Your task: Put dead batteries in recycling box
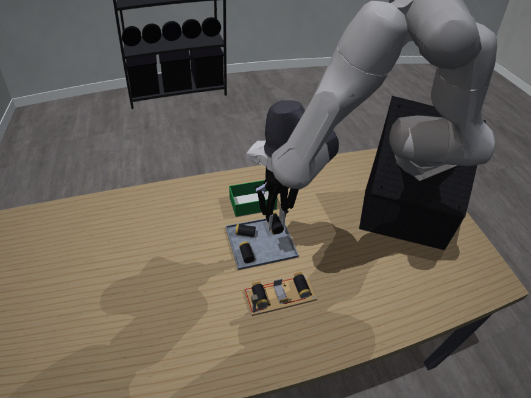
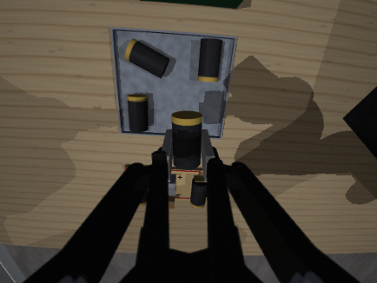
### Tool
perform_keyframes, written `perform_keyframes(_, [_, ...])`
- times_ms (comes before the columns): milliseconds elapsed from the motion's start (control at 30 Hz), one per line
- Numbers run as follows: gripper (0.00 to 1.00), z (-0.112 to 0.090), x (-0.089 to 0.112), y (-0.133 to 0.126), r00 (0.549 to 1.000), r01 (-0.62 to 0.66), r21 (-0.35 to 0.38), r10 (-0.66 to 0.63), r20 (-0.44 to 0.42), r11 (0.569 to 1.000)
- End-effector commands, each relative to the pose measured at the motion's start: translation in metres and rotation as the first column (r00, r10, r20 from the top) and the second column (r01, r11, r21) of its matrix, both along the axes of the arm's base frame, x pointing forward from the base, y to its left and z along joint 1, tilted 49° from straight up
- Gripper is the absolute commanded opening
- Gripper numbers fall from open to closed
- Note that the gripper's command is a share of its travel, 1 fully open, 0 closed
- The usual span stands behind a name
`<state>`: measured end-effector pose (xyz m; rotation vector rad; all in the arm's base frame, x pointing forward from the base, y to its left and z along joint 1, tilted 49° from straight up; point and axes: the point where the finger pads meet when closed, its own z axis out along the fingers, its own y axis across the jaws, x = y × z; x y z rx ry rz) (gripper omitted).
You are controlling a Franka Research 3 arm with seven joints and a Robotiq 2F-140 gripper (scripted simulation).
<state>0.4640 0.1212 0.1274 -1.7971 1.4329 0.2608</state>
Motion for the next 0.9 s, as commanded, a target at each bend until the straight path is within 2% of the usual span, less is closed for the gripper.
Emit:
perform_keyframes(0, [0.16,0.005,-0.001,0.004,0.999,0.036,0.022,-0.035,-0.039,0.999])
perform_keyframes(133, [0.16,0.024,-0.004,0.024,0.999,0.036,0.022,-0.035,-0.039,0.999])
perform_keyframes(200, [0.16,0.024,-0.004,0.024,0.999,0.036,0.022,-0.035,-0.039,0.999])
perform_keyframes(467, [0.16,0.089,-0.018,0.091,0.999,0.036,0.022,-0.035,-0.039,0.999])
perform_keyframes(567, [0.16,0.108,-0.021,0.11,0.999,0.036,0.022,-0.035,-0.039,0.999])
perform_keyframes(667, [0.16,0.117,-0.023,0.12,0.999,0.036,0.022,-0.035,-0.039,0.999])
perform_keyframes(867, [0.16,0.119,-0.024,0.122,0.999,0.036,0.022,-0.035,-0.039,0.999])
